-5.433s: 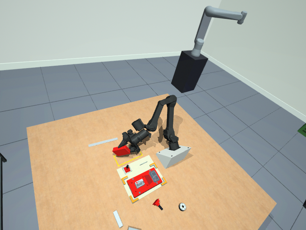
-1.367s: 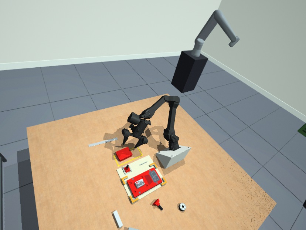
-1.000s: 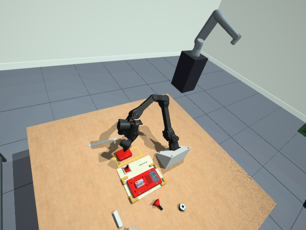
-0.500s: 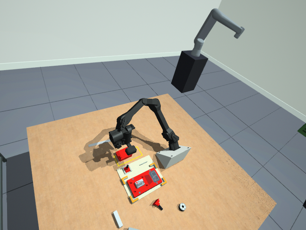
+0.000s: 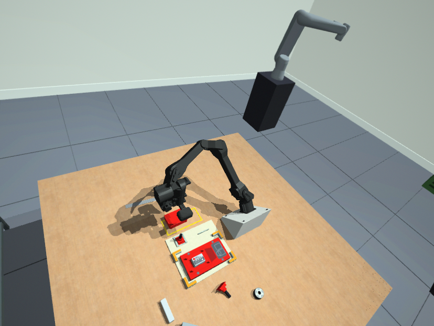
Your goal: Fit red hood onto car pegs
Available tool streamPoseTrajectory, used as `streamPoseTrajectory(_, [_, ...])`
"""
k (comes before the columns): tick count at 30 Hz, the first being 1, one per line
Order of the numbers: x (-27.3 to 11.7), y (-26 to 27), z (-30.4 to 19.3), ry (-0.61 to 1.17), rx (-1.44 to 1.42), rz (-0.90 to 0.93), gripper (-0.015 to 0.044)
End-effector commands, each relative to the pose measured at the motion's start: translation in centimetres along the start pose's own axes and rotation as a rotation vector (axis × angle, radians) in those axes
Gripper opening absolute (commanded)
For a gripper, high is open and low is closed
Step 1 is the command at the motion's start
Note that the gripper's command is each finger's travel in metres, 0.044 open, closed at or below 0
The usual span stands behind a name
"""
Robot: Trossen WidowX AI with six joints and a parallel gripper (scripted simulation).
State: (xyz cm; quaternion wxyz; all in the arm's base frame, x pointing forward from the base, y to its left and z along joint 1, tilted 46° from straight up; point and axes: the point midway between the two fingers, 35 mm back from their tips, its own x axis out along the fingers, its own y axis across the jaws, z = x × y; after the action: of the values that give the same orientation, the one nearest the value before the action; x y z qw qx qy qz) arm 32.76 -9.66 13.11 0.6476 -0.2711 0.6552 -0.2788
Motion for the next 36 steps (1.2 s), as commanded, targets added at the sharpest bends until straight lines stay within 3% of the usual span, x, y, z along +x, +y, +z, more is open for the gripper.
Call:
streamPoseTrajectory(1, [0.4, 0.0, 0.0, 0.002, -0.006, -0.004, 0.0440])
streamPoseTrajectory(36, [3.6, 0.0, -0.2, 0.002, -0.006, -0.006, 0.0440])
